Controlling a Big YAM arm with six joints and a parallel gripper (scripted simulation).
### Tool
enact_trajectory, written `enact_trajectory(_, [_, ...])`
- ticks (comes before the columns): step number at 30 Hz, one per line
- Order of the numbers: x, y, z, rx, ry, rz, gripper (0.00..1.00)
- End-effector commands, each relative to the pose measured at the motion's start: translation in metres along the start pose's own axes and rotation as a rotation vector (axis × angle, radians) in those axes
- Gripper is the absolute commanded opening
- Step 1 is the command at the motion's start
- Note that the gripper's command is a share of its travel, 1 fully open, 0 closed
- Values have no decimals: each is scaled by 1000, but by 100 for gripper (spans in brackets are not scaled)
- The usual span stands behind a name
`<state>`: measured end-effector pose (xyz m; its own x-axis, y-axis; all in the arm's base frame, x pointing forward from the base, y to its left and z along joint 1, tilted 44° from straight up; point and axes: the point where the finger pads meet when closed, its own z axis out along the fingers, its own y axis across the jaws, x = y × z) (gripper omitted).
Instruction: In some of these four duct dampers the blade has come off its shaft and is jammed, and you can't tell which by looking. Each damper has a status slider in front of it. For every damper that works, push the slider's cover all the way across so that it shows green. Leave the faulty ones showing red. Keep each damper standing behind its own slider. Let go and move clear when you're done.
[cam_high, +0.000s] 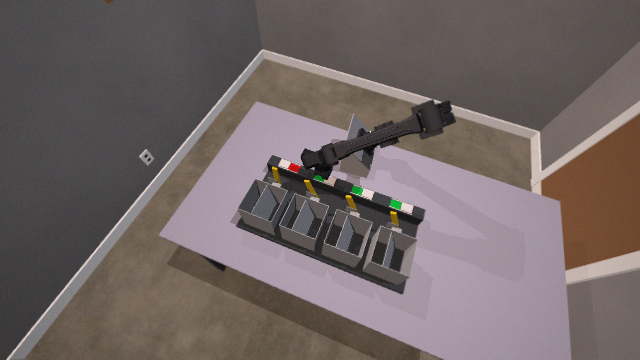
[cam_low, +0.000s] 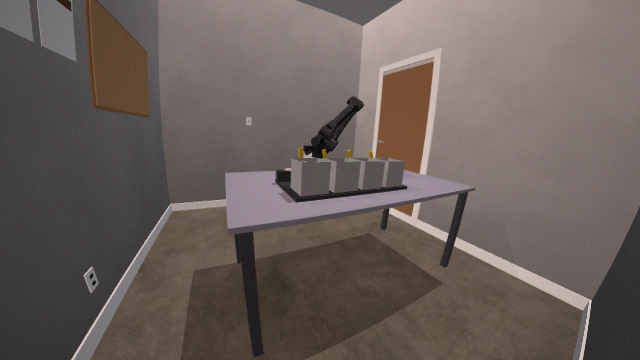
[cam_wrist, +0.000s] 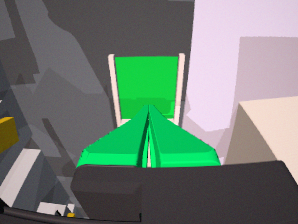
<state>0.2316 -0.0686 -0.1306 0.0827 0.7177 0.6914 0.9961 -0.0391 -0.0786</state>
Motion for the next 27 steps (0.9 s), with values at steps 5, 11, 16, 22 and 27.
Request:
enact_trajectory(5, [-11,19,-34,-41,-32,-29,0])
enact_trajectory(11, [-12,17,-50,-37,-28,-25,0])
enact_trajectory(16, [-11,12,-48,-23,-14,-15,0])
enact_trajectory(22, [-9,17,-51,-29,-28,-35,0])
enact_trajectory(27, [-9,17,-51,-29,-28,-35,0])
